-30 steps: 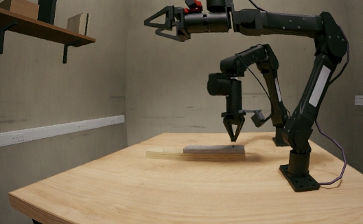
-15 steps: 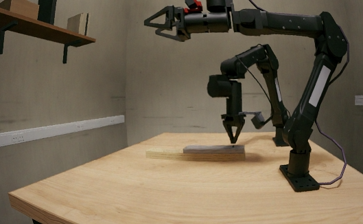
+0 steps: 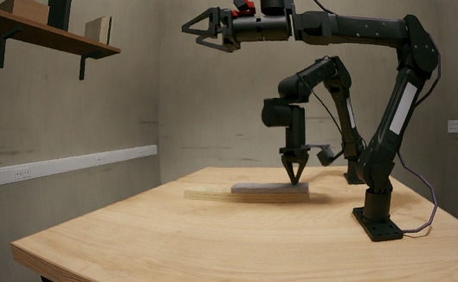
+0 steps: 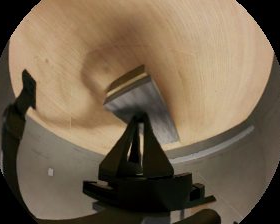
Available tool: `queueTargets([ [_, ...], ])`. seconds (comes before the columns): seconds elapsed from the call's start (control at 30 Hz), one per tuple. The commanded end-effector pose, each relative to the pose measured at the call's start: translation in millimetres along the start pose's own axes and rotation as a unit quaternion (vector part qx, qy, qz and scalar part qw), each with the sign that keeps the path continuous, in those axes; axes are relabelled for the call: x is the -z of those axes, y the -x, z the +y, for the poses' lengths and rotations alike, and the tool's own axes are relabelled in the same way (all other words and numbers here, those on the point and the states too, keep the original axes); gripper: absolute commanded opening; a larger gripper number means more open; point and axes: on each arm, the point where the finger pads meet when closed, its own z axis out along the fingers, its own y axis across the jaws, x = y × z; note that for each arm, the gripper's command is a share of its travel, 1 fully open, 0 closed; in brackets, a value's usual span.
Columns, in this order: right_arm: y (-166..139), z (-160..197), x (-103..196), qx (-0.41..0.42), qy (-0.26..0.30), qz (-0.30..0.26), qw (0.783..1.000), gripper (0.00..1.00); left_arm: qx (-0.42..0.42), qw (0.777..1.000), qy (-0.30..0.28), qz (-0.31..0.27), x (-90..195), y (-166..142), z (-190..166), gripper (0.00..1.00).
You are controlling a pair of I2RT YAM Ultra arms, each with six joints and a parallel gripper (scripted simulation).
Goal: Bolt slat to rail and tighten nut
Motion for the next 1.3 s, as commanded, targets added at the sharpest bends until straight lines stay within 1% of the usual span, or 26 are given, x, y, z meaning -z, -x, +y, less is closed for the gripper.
queueTargets([
  [0.0, 4.5, -3.3, -2.7, 0.001, -0.006, -0.002, 1.0, 0.12, -0.001, 1.0, -0.004, -0.009, 4.8, 5.4, -0.7, 1.0],
  [1.0, 5.8, -3.3, -6.2, -0.009, -0.006, -0.006, 1.0, 0.12, -0.001, 1.0, -0.004, -0.009, 4.8, 5.4, -0.7, 1.0],
  [1.07, 5.9, -3.2, -6.8, -0.017, -0.005, -0.007, 1.0, 0.12, -0.001, 1.0, -0.004, -0.009, 4.8, 5.4, -0.7, 1.0],
  [1.27, 5.9, -3.2, -6.8, -0.075, -0.005, -0.007, 0.997, 0.12, -0.001, 1.0, -0.004, -0.009, 4.8, 5.4, -0.7, 1.0],
])
